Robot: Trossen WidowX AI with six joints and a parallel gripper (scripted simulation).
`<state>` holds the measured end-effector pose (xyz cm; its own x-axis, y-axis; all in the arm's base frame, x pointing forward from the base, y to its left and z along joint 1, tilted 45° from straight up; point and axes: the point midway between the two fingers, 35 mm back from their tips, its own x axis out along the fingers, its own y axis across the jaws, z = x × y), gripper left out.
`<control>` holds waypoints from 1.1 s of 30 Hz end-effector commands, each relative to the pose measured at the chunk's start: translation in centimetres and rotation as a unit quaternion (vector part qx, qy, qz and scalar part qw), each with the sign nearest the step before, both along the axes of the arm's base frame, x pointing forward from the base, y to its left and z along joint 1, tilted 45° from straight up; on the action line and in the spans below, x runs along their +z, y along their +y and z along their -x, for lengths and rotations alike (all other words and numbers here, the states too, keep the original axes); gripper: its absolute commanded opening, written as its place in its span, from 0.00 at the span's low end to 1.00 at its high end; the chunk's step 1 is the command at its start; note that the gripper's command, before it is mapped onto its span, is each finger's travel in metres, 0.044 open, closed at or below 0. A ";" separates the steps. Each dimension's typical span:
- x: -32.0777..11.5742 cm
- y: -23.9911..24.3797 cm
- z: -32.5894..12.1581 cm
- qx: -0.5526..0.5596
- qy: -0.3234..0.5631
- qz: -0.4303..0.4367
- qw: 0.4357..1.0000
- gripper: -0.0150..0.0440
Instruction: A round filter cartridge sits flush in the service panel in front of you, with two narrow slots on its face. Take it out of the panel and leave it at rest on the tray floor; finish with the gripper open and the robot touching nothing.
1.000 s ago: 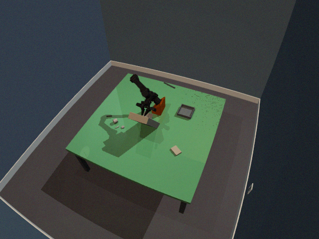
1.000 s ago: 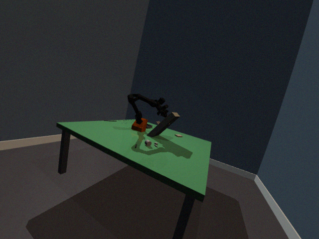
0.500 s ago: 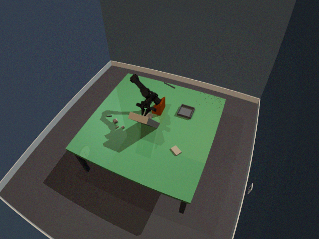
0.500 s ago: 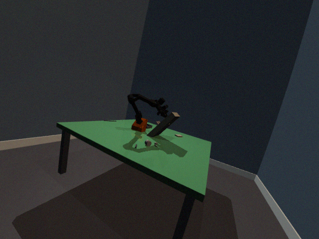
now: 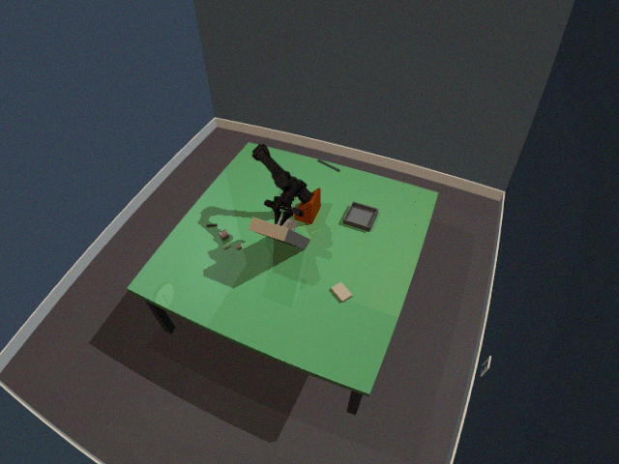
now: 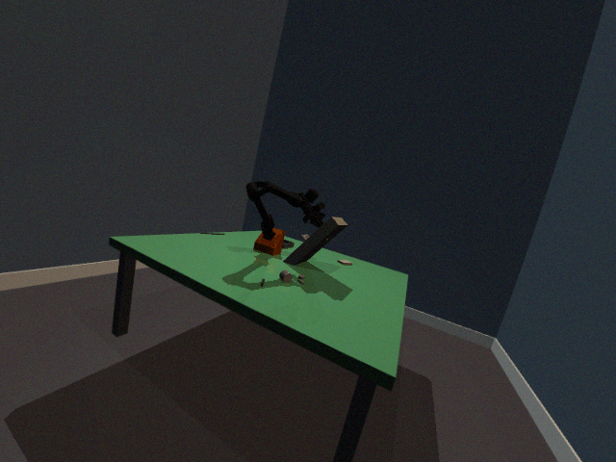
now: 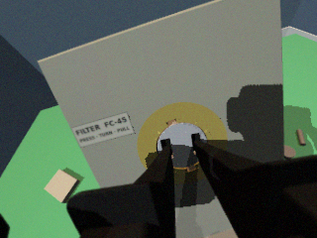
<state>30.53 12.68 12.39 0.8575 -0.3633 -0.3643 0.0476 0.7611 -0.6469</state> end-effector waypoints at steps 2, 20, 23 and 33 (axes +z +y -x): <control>-0.1 0.0 0.0 0.001 0.003 0.003 1.000 0.43; -0.2 -0.2 -0.3 0.001 0.003 0.003 1.000 0.43; -0.2 -0.2 -0.3 0.001 0.003 0.003 1.000 0.43; -0.2 -0.2 -0.3 0.001 0.003 0.003 1.000 0.43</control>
